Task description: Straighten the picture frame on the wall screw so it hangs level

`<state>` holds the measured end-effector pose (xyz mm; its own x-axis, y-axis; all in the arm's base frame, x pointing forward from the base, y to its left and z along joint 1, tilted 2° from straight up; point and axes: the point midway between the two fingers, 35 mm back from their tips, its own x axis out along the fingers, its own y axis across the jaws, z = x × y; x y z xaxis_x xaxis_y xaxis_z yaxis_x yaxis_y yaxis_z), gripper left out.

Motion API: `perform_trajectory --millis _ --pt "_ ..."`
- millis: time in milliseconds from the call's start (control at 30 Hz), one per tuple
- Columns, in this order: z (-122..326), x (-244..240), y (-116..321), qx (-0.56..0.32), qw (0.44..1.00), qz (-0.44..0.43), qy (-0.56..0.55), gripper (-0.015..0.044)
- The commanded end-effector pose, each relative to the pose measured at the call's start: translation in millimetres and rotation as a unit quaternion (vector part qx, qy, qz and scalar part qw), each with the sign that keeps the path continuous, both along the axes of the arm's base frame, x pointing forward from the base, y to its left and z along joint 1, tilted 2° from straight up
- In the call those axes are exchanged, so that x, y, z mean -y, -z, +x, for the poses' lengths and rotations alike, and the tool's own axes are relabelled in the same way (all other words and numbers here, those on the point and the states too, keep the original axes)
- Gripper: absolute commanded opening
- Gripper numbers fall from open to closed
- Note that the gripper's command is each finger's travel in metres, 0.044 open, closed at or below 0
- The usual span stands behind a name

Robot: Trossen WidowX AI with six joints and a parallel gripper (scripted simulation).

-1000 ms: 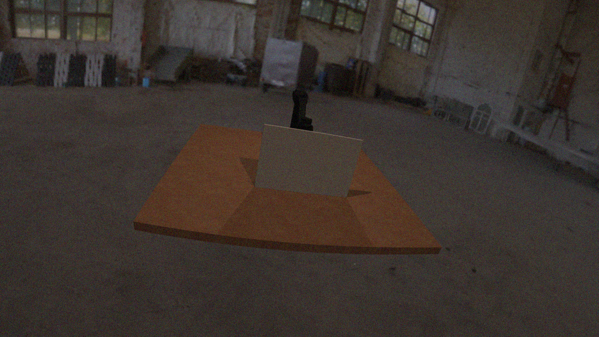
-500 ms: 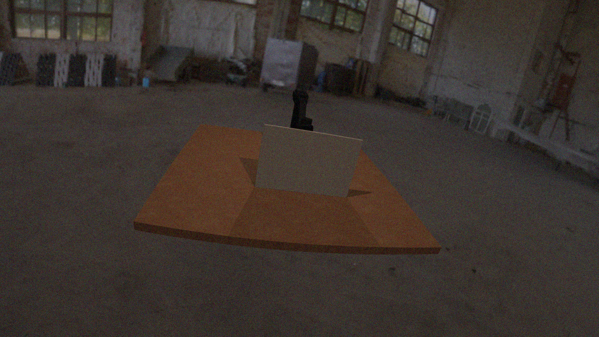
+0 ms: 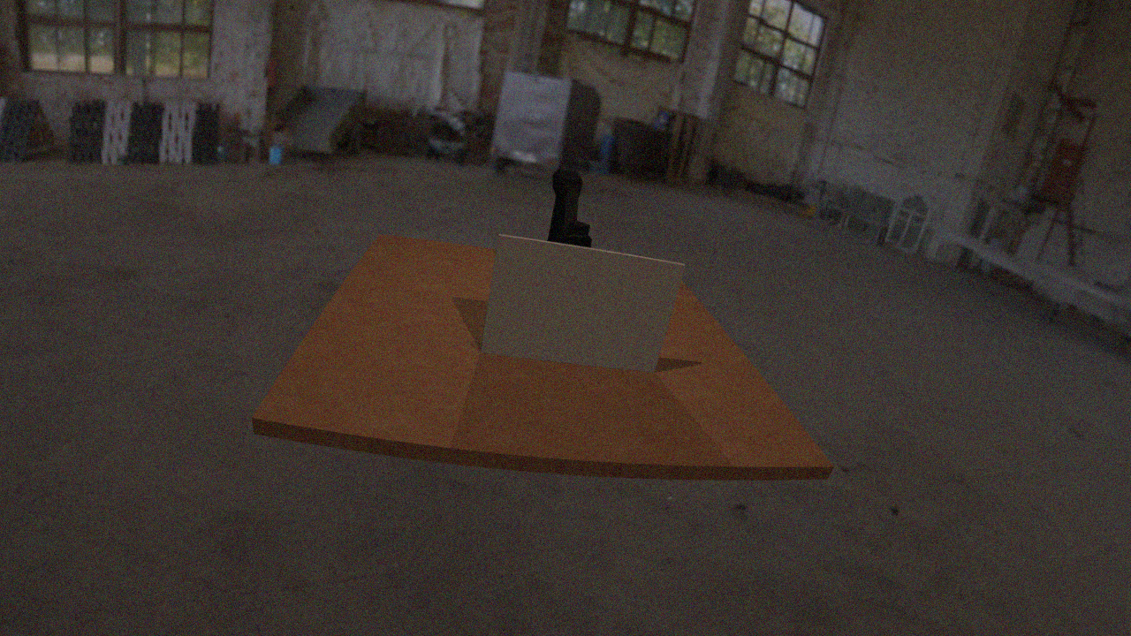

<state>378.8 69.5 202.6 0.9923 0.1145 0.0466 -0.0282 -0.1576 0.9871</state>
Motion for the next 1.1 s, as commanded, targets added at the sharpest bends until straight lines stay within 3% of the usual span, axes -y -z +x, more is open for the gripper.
perform_trajectory --millis 0,233,467,733,1067 --pt "0.1 -0.6 -0.9 0.002 1.0 -0.002 -0.002 0.026" --pt "0.3 -1.0 -1.3 0.002 1.0 -0.002 -0.002 0.026" --pt "0.3 -1.0 -1.3 0.002 1.0 -0.002 -0.002 0.0076" --pt "0.3 -1.0 -1.3 0.002 1.0 -0.002 -0.002 0.0003" --pt "0.2 -0.7 -1.6 0.002 1.0 -0.002 -0.002 0.0"
